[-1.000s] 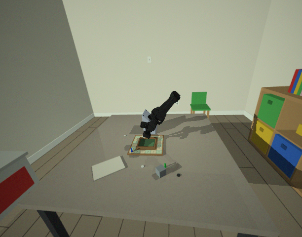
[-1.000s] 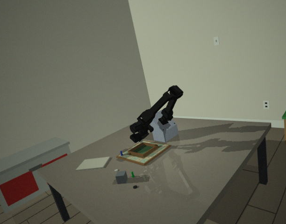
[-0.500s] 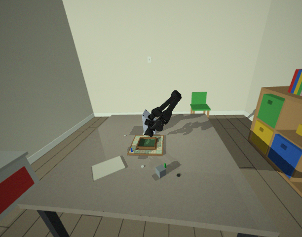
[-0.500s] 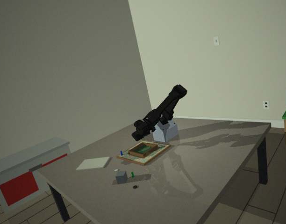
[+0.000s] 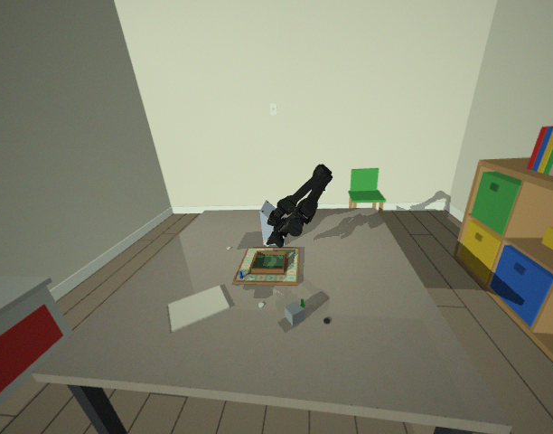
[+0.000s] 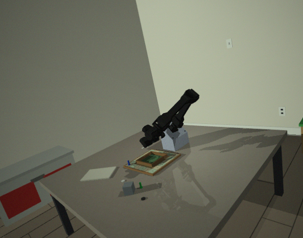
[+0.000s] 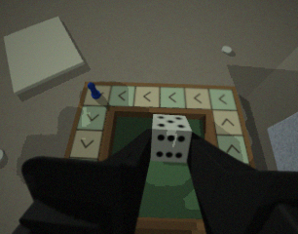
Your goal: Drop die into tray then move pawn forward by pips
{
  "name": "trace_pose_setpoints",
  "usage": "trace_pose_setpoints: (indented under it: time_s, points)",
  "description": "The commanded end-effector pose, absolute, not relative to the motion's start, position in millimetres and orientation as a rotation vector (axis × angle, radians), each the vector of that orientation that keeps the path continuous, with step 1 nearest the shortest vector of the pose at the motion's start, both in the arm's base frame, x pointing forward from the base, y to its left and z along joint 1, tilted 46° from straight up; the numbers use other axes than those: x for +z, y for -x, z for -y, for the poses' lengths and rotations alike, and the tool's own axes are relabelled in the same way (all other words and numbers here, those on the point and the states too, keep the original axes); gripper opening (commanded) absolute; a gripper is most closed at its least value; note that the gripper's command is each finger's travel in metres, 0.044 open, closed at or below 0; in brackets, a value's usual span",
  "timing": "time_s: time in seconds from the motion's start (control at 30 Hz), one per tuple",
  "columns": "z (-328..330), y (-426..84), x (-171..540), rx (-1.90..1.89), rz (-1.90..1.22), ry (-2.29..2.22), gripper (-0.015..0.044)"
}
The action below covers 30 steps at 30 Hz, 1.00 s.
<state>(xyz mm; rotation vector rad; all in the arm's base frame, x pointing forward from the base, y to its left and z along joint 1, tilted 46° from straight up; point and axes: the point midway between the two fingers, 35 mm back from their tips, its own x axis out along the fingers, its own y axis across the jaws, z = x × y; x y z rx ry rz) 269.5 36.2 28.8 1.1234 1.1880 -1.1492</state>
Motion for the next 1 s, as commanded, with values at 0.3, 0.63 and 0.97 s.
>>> trace_pose_setpoints:
  time_s: [0.3,0.63,0.97]
  points:
    - [-36.2,-269.8,29.2,-1.149,-1.187,-1.124,0.0000]
    - [-33.9,-270.2,31.4,-1.149,-1.187,-1.123,0.0236]
    - [-7.9,-271.5,55.3,-1.146,-1.203,-1.123,0.0440]
